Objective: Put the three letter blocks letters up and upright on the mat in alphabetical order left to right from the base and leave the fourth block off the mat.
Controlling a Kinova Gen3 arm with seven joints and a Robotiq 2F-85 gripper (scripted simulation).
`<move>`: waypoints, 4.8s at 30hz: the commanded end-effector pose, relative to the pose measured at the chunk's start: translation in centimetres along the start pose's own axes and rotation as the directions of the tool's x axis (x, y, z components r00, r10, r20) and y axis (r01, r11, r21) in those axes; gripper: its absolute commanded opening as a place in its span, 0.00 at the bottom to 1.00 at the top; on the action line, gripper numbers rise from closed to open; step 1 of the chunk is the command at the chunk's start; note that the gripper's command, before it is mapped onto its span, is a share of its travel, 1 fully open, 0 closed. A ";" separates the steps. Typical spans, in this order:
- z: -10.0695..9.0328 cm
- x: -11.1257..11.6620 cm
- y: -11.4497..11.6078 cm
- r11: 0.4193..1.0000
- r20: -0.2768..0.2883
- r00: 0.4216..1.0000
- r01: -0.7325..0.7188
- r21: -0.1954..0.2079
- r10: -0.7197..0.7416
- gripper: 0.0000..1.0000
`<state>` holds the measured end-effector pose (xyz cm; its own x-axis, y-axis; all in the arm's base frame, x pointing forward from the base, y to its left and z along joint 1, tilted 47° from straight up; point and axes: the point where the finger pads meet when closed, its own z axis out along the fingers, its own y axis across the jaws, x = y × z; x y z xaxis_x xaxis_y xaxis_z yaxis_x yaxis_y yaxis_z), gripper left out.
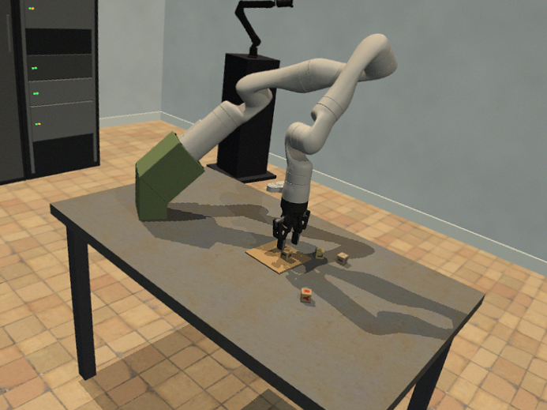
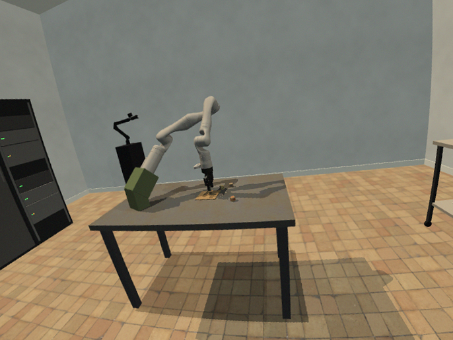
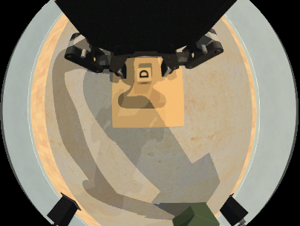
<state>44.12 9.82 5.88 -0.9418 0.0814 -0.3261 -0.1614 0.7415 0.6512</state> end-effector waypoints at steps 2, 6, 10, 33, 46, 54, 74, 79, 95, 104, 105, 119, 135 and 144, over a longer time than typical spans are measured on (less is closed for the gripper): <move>0.0 0.0 0.0 1.000 0.001 1.000 0.000 0.001 0.000 0.62; 0.1 0.0 0.0 1.000 0.001 1.000 0.000 0.001 0.000 0.62; 0.6 0.0 0.0 1.000 0.001 1.000 0.000 0.001 0.000 0.62; 3.2 0.0 0.0 1.000 0.001 1.000 0.000 0.001 0.000 0.62; 3.2 0.0 0.0 1.000 0.001 1.000 0.000 0.001 0.000 0.62; 3.2 0.0 0.0 1.000 0.001 1.000 0.000 0.001 0.000 0.62; 3.2 0.0 0.0 1.000 0.001 1.000 0.000 0.001 0.000 0.41; 3.2 0.0 0.0 1.000 0.001 1.000 0.000 0.001 0.000 0.41; 3.2 0.0 0.0 1.000 0.001 1.000 0.000 0.001 0.000 0.21; 3.2 0.0 0.0 1.000 0.001 1.000 0.000 0.001 0.000 0.21; 3.2 0.0 0.0 1.000 0.001 1.000 0.000 0.001 0.000 0.21; 3.2 0.0 0.0 1.000 0.001 1.000 0.000 0.001 0.000 0.21; -0.9 0.0 0.0 1.000 0.001 1.000 0.000 0.001 0.000 0.21; -4.4 0.0 0.0 1.000 0.001 1.000 0.000 0.001 0.000 0.21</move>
<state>42.54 7.83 7.88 -0.9481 0.0721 -0.3096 -0.1591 0.7356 0.6585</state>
